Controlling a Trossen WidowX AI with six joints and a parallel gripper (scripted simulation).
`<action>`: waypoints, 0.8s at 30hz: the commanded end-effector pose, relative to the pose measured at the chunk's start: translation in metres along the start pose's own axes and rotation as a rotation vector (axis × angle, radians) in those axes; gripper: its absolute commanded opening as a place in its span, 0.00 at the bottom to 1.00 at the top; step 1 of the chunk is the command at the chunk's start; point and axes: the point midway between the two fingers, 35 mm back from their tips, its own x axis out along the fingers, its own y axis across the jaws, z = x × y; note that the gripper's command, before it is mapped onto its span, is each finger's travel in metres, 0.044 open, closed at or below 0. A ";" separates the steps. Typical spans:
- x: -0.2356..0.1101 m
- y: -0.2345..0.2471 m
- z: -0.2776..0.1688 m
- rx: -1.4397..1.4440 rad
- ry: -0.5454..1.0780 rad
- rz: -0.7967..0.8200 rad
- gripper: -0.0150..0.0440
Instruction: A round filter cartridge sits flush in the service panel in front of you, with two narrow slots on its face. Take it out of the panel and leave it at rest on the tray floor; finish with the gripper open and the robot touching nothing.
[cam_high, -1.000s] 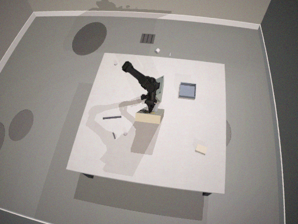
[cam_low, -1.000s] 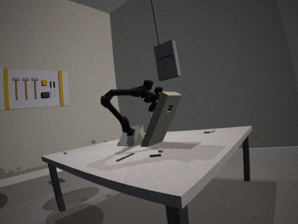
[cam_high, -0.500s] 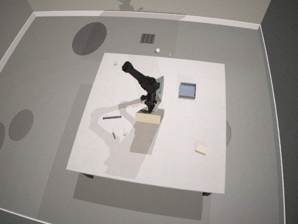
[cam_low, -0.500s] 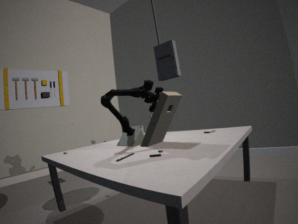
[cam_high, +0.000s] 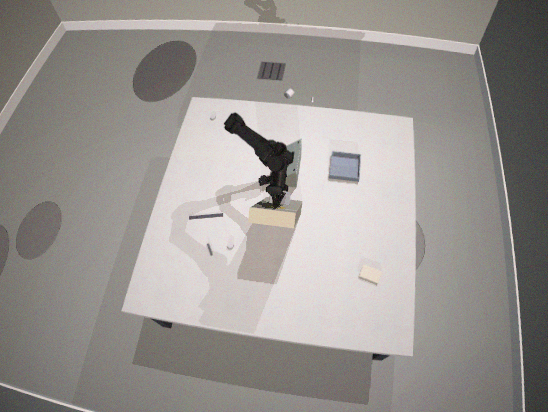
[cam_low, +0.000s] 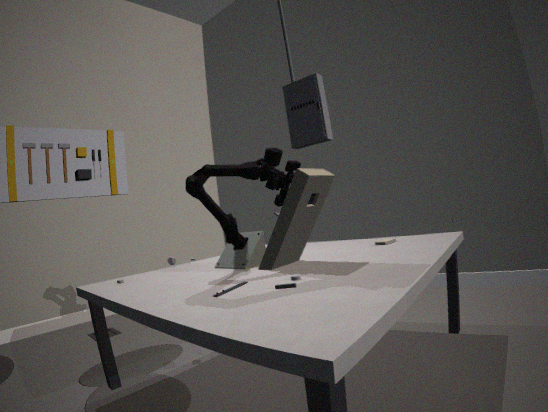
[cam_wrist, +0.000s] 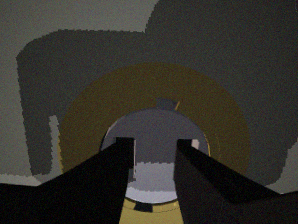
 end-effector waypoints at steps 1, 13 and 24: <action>0.006 -0.001 -0.001 0.000 0.004 -0.007 0.42; 0.007 -0.001 -0.001 0.000 0.004 -0.007 0.42; 0.000 0.000 0.000 -0.003 -0.001 0.003 0.32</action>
